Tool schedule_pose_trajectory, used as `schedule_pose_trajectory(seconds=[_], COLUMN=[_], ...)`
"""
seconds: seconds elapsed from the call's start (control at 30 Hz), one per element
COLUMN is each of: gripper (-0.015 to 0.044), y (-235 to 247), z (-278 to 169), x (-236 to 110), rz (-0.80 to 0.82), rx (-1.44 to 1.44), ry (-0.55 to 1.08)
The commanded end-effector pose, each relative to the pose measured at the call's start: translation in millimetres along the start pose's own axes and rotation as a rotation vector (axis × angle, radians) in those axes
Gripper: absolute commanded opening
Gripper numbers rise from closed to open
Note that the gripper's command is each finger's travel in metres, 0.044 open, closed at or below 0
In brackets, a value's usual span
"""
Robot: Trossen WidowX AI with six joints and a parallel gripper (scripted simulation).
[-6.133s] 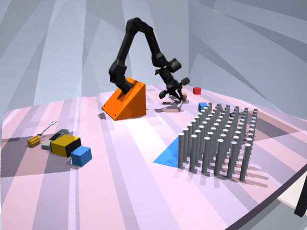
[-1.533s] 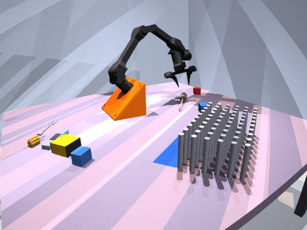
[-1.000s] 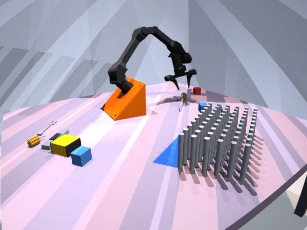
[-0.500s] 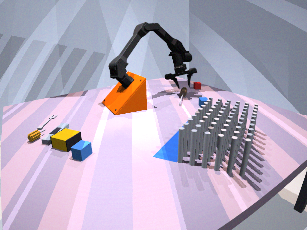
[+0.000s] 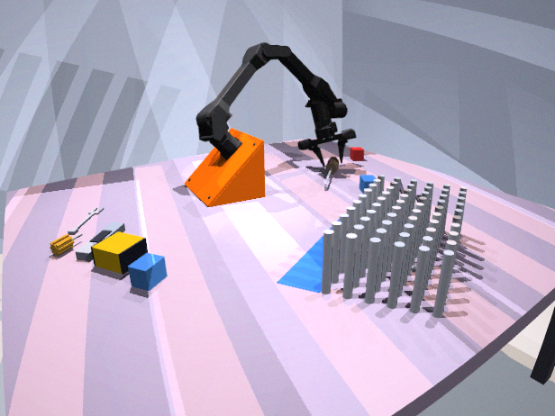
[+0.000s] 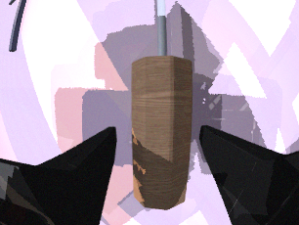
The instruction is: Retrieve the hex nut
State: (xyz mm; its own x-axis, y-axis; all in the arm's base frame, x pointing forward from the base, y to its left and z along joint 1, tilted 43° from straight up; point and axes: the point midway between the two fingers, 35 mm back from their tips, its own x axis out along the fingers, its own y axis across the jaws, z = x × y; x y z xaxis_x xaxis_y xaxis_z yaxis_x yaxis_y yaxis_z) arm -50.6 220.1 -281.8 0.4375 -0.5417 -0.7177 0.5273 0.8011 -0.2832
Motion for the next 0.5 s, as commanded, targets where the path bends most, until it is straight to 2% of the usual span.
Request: schedule_pose_trajectory(seconds=[0.0, 0.3, 0.47], gripper=[0.0201, 0.0141, 0.001], y=[-1.9, -1.9, 14.3], z=[-1.1, -1.1, -3.8], x=[3.4, 3.4, -16.7], rz=[-0.003, -0.003, 0.014], rx=[0.004, 0.004, -0.007], ry=[0.001, 0.001, 0.04])
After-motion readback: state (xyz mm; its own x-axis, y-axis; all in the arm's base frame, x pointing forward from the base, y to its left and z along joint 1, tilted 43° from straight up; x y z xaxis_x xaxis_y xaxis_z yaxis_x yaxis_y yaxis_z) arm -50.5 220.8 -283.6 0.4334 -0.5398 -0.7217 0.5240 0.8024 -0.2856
